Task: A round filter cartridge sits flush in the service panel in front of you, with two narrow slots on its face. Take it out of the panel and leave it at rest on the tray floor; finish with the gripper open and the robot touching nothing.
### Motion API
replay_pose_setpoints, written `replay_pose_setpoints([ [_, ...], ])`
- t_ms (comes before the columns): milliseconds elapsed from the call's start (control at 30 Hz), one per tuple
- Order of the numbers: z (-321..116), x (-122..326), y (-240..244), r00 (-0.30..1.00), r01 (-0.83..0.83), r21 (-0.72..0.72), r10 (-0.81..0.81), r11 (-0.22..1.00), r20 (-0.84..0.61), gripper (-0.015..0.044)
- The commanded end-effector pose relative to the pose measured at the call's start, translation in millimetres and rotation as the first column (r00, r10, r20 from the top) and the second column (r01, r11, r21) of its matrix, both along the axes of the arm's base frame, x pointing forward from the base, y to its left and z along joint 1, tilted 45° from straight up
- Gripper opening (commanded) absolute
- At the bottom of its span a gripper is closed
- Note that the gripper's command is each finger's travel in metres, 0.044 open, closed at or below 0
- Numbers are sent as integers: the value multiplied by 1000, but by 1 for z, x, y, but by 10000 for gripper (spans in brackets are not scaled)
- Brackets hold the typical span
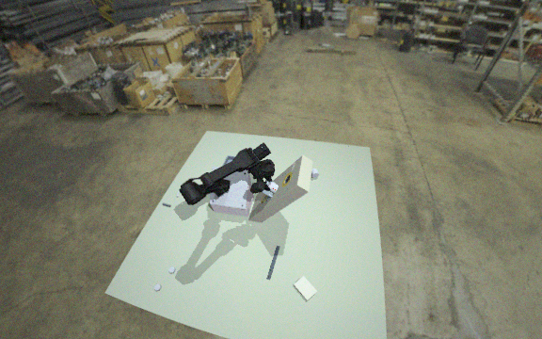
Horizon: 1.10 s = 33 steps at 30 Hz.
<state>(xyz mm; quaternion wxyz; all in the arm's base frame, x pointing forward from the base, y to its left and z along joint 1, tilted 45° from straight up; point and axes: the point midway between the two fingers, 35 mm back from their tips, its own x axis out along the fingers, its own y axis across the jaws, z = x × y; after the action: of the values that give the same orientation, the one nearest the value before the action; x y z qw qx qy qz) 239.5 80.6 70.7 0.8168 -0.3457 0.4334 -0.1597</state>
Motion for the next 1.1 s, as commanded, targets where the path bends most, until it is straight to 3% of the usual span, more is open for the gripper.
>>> replay_pose_setpoints([
  [0,0,0,0,1000,3,3,-3,1000,0,186],
  [67,0,0,0,1000,3,3,-3,1000,0,173],
  [300,5,4,6,1000,2,2,-2,1000,0,0],
  [567,17,11,18,1000,0,2,0,1000,-1,0],
  [1067,64,-32,67,1000,-1,4,1,1000,-7,0],
])
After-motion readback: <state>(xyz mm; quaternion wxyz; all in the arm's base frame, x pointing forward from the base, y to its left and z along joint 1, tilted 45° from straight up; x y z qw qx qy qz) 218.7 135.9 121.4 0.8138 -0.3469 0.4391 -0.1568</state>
